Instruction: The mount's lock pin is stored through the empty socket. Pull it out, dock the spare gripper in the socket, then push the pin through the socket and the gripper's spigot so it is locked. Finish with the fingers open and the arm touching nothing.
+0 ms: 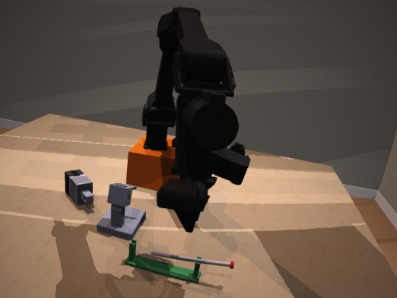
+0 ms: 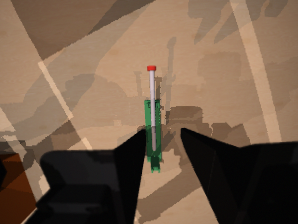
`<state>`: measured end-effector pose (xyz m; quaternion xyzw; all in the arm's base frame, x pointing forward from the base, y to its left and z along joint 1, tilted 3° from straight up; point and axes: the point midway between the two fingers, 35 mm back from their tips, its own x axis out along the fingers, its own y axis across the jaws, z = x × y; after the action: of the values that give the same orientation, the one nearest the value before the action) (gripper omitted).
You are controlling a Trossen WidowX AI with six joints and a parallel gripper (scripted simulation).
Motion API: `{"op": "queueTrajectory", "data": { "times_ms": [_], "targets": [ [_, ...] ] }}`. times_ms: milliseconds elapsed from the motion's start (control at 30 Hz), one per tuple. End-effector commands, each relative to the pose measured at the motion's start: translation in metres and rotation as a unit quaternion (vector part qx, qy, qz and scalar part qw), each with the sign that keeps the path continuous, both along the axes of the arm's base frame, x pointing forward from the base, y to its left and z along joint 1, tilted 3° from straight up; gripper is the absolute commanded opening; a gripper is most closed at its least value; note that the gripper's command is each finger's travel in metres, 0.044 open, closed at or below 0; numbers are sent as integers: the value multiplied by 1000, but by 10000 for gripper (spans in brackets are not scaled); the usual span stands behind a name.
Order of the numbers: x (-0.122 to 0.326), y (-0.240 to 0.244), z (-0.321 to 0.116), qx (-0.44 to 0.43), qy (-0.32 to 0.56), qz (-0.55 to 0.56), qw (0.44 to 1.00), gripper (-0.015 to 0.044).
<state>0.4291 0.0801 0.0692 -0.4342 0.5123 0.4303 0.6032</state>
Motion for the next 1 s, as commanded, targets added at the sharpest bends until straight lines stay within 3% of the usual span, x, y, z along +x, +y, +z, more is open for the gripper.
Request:
{"op": "queueTrajectory", "data": {
  "times_ms": [0,967],
  "targets": [
    [-3,-4,-37,-5,11,1,1000,180],
    [0,-4,-78,-5,11,1,1000,180]
  ]
}}
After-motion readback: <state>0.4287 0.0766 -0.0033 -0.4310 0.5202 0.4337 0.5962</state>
